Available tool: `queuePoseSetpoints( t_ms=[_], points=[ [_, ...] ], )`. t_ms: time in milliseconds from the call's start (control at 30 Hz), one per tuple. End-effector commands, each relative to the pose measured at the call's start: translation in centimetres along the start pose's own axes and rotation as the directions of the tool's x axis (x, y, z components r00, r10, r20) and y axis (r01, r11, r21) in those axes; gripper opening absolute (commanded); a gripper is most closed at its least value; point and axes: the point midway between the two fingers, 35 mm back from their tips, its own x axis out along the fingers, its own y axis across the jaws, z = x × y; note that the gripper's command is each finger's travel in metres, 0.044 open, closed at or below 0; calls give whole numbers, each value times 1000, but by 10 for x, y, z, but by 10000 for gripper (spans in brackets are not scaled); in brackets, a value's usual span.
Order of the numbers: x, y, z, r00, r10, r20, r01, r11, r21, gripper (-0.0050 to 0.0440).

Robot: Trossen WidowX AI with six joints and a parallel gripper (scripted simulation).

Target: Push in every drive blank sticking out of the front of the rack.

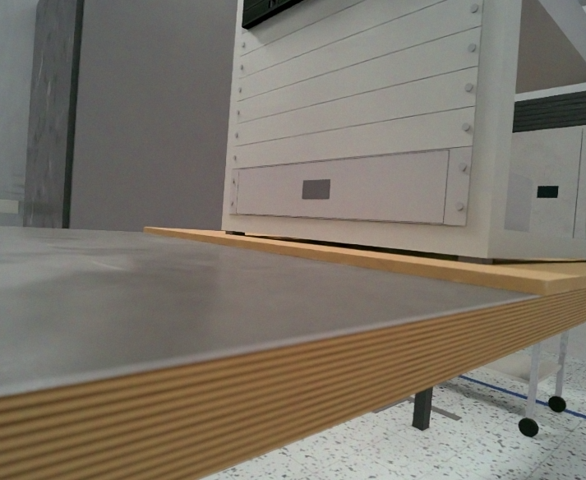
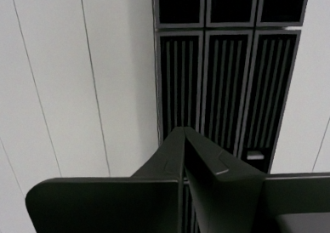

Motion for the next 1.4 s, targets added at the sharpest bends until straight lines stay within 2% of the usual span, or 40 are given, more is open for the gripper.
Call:
queuePoseSetpoints(
  t_ms=[0,400,1367],
  points=[
    [0,-11,1,1000,-25,1,25,1000,-11,-50],
    [10,-12,1,1000,-25,1,25,1000,-11,-50],
    [13,-12,1,1000,-25,1,25,1000,-11,-50]
  ],
)
